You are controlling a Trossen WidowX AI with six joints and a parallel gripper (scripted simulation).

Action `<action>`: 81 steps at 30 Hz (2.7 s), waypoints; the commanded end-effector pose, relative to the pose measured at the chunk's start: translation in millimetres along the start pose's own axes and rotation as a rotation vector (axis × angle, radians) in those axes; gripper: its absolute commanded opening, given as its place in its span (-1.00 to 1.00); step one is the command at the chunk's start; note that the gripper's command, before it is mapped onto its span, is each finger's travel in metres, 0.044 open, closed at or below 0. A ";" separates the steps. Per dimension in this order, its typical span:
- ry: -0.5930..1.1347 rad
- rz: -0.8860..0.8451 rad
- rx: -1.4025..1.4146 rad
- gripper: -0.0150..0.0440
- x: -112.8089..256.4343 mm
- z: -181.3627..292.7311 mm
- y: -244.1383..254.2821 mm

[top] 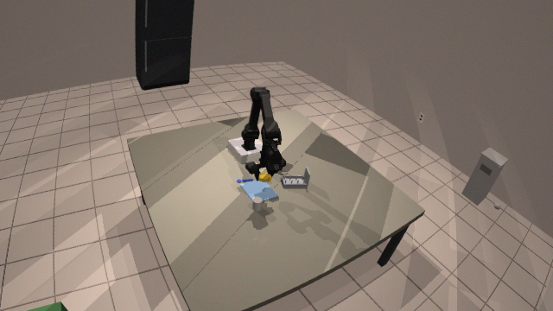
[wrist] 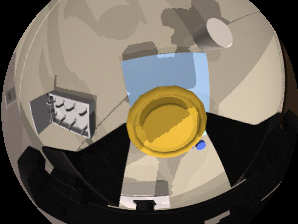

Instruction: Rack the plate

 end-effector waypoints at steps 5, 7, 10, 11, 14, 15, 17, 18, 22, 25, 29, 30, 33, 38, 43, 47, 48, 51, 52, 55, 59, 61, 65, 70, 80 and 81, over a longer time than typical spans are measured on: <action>-0.010 -0.002 0.002 -0.49 40.9 -4.0 0.0; -0.010 -0.002 0.002 -0.49 49.4 -4.2 -0.1; -0.010 -0.002 0.003 -0.49 62.2 -4.2 -0.1; -0.010 -0.002 0.004 -0.49 66.5 -4.0 -0.2; -0.009 -0.001 0.005 -0.49 78.1 -4.0 -0.2; -0.009 -0.001 0.005 -0.49 82.0 -3.9 -0.2; -0.009 -0.001 0.006 -0.49 89.8 -3.6 -0.3; -0.008 -0.001 0.006 -0.49 93.6 -3.3 -0.3; -0.008 -0.001 0.007 -0.49 106.3 -1.8 -0.4; -0.008 -0.001 0.008 -0.49 107.0 -1.7 -0.5; -0.007 -0.003 -0.074 -0.49 107.2 6.1 20.6; -0.007 -0.004 -0.108 -0.49 107.2 9.7 29.0; -0.006 -0.006 -0.209 -0.49 107.0 21.8 52.9; -0.003 -0.009 -0.370 -0.49 106.2 44.8 87.3; -0.002 -0.009 -0.391 -0.49 106.0 48.2 91.5; -0.002 -0.013 -0.389 -0.49 105.2 47.7 91.7; -0.002 -0.025 -0.383 -0.49 102.9 46.1 92.2; -0.001 -0.093 -0.348 -0.49 90.0 37.4 95.1; -0.002 -0.117 -0.335 -0.49 85.6 34.5 96.0; -0.009 -0.188 -0.295 -0.49 72.5 26.1 98.3; -0.026 -0.285 -0.236 -0.49 55.4 15.6 100.6; -0.038 -0.333 -0.205 -0.49 47.2 10.8 101.3; -0.068 -0.427 -0.141 -0.49 31.4 2.3 102.0; -0.119 -0.540 -0.056 -0.49 13.3 -6.2 101.5; -0.260 -0.747 0.128 -0.49 -17.8 -15.3 96.4; -0.277 -0.766 0.147 -0.49 -20.5 -15.6 95.6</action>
Point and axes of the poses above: the point midway between the two fingers, 35 mm back from their tips, its own x axis back along the fingers, its own y axis across the jaws, z = x × y, the point moved 6 cm from there along x, back along the fingers, and after that the axes turned 13 degrees about -x, right-handed, at the moved point
